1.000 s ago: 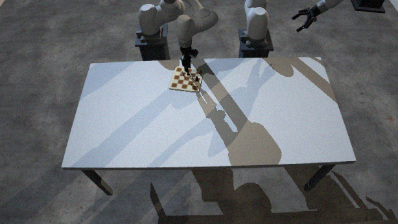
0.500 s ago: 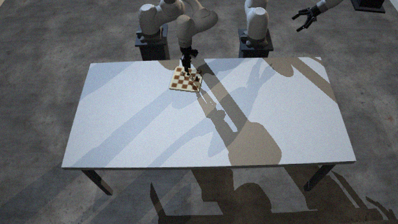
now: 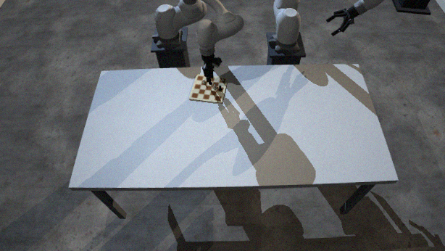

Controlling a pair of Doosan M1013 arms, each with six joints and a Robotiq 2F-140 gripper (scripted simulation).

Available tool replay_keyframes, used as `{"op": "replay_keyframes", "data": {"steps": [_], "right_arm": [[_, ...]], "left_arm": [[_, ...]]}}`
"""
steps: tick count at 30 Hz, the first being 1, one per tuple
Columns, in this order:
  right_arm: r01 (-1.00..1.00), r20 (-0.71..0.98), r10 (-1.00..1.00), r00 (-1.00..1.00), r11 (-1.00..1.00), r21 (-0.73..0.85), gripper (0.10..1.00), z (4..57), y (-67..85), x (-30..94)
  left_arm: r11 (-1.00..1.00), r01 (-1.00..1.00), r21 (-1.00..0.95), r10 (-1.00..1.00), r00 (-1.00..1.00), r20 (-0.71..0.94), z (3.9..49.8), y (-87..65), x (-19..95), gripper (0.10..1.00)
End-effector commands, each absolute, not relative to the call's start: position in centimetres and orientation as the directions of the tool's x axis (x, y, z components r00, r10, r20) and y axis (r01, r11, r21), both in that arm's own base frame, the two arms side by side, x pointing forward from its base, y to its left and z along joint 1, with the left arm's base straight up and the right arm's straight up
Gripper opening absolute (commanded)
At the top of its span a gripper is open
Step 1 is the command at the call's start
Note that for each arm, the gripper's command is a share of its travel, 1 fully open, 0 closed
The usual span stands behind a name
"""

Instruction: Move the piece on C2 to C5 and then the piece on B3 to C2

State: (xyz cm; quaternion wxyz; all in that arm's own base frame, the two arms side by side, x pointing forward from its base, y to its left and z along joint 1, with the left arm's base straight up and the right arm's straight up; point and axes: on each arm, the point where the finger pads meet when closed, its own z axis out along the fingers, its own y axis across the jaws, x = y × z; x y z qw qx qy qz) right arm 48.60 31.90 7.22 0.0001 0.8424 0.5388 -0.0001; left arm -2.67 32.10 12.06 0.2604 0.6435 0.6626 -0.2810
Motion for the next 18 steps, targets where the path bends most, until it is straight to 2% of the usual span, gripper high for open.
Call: {"op": "replay_keyframes", "data": {"steps": [1,18], "right_arm": [[0.908,0.001,0.908,0.420,-0.420,0.001,0.299,6.7,31.9,48.6],[0.908,0.001,0.908,0.420,-0.420,0.001,0.299,5.3,31.9,48.6]], "left_arm": [[0.014,0.999,-0.038,0.707,-0.036,-0.706,12.1,32.1,-2.7,1.000],[0.014,0.999,-0.038,0.707,-0.036,-0.706,12.1,32.1,-2.7,1.000]]}}
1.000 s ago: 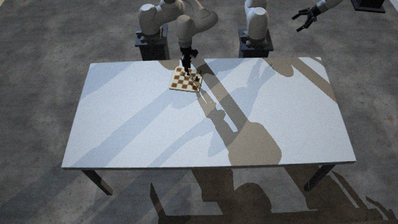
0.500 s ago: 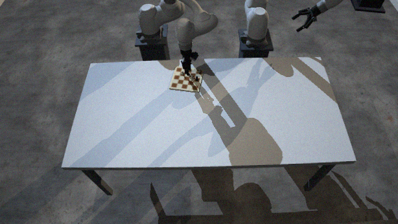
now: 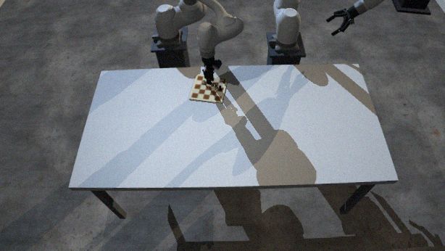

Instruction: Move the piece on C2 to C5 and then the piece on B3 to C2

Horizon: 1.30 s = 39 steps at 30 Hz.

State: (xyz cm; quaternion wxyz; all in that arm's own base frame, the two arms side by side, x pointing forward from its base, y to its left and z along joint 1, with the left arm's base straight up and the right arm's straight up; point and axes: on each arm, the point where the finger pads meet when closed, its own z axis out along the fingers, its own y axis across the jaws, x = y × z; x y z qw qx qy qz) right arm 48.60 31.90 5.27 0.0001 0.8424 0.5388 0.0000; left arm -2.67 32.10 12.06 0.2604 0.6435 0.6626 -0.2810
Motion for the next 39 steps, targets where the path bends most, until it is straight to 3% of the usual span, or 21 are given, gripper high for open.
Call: {"op": "replay_keyframes", "data": {"steps": [1,32,33,39], "right_arm": [[0.908,0.001,0.908,0.420,-0.420,0.001,0.299,5.34,31.94,48.64],[0.908,0.001,0.908,0.420,-0.420,0.001,0.299,5.34,31.94,48.64],[0.908,0.001,0.908,0.420,-0.420,0.001,0.099,5.34,31.94,48.64],[0.908,0.001,0.908,0.420,-0.420,0.001,0.099,5.34,31.94,48.64]], "left_arm": [[0.014,0.999,-0.038,0.707,-0.036,-0.706,12.10,32.13,-2.68,1.000],[0.014,0.999,-0.038,0.707,-0.036,-0.706,12.10,32.13,-2.68,1.000],[0.014,0.999,-0.038,0.707,-0.036,-0.706,12.10,32.13,-2.68,1.000],[0.014,0.999,-0.038,0.707,-0.036,-0.706,12.10,32.13,-2.68,1.000]]}}
